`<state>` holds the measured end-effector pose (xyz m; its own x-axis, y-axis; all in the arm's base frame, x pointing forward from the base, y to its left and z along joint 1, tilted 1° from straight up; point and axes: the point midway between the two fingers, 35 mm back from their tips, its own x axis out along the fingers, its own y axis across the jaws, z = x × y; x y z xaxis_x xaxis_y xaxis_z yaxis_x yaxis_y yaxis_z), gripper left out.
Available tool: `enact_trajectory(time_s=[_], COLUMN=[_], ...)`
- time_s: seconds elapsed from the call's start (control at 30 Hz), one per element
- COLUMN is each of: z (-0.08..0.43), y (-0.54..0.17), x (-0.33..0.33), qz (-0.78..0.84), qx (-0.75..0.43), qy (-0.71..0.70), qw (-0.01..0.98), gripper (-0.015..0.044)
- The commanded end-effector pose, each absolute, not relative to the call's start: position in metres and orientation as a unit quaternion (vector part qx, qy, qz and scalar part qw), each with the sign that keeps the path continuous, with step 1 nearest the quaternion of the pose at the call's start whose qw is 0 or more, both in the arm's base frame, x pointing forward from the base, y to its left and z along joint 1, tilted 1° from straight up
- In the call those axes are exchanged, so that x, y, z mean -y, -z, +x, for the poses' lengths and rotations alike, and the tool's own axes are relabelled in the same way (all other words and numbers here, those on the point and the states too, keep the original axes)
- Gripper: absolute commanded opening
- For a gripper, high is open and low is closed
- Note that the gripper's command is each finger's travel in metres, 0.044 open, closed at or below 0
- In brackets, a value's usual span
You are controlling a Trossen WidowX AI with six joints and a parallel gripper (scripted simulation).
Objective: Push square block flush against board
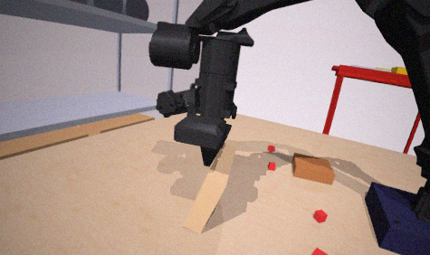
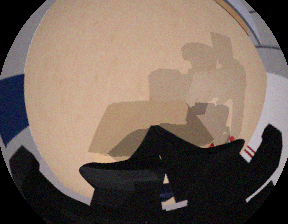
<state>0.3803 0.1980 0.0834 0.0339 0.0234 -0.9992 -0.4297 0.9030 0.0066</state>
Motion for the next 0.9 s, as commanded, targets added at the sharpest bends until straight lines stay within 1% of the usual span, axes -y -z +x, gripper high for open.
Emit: enact_trajectory(time_s=[0.0, 0.3, 0.87], z=[0.373, 0.364, 0.388], y=[-0.082, -0.081, -0.083], x=[-0.195, -0.191, -0.202], qz=[-0.149, -0.149, -0.149], qx=[-0.677, -0.677, -0.677], qy=[-0.164, -0.163, -0.164], qw=[0.702, 0.702, 0.702], gripper=[0.0000, 0.0000, 0.0000])
